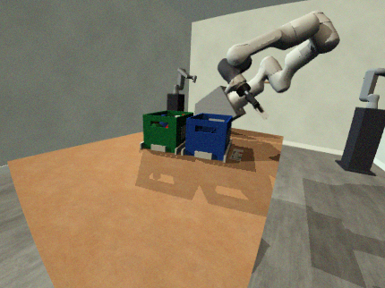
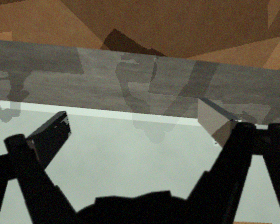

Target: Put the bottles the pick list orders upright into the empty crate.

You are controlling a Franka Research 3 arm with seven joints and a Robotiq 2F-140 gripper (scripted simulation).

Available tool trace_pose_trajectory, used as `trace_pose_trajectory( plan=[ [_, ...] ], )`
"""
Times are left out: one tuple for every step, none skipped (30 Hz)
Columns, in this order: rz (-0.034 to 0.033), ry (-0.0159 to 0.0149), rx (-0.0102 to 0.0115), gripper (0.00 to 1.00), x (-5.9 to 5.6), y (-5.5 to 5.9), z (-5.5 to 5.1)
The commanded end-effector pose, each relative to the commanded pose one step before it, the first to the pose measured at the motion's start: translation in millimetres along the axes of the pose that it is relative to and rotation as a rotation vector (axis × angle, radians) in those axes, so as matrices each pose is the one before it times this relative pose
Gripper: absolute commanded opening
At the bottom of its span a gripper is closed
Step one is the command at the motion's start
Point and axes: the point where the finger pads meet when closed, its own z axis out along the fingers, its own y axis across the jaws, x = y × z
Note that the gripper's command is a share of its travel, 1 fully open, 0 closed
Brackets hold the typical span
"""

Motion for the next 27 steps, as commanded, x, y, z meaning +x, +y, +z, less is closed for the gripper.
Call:
trace_pose_trajectory(
  plan=[
    [-0.00007,0.00004,0.00004,1.0,-0.01,-0.03,-0.05],
    [0.0,0.0,0.0,1.0,0.0,0.0,0.0],
    [0.0,0.0,0.0,1.0,0.0,0.0,0.0],
    [0.0,0.0,0.0,1.0,0.0,0.0,0.0],
    [0.0,0.0,0.0,1.0,0.0,0.0,0.0],
    [0.0,0.0,0.0,1.0,0.0,0.0,0.0],
    [0.0,0.0,0.0,1.0,0.0,0.0,0.0],
    [0.0,0.0,0.0,1.0,0.0,0.0,0.0],
    [0.0,0.0,0.0,1.0,0.0,0.0,0.0],
    [0.0,0.0,0.0,1.0,0.0,0.0,0.0],
    [0.0,0.0,0.0,1.0,0.0,0.0,0.0],
    [0.0,0.0,0.0,1.0,0.0,0.0,0.0],
    [0.0,0.0,0.0,1.0,0.0,0.0,0.0],
    [0.0,0.0,0.0,1.0,0.0,0.0,0.0],
    [0.0,0.0,0.0,1.0,0.0,0.0,0.0],
    [0.0,0.0,0.0,1.0,0.0,0.0,0.0],
    [0.0,0.0,0.0,1.0,0.0,0.0,0.0],
    [0.0,0.0,0.0,0.38,-3.45,-0.76,-3.54],
    [0.0,0.0,0.0,0.38,-3.45,-0.76,-3.54],
    [0.0,0.0,0.0,0.38,-3.45,-0.76,-3.54],
    [0.0,0.0,0.0,0.38,-3.45,-0.76,-3.54],
    [0.0,0.0,0.0,0.38,-3.45,-0.76,-3.54],
    [0.0,0.0,0.0,0.38,-3.45,-0.76,-3.54],
    [0.0,0.0,0.0,0.38,-3.45,-0.76,-3.54],
    [0.0,0.0,0.0,0.38,-3.45,-0.76,-3.54],
    [0.0,0.0,0.0,0.38,-3.45,-0.76,-3.54],
    [0.0,0.0,0.0,0.38,-3.45,-0.76,-3.54]
  ],
)
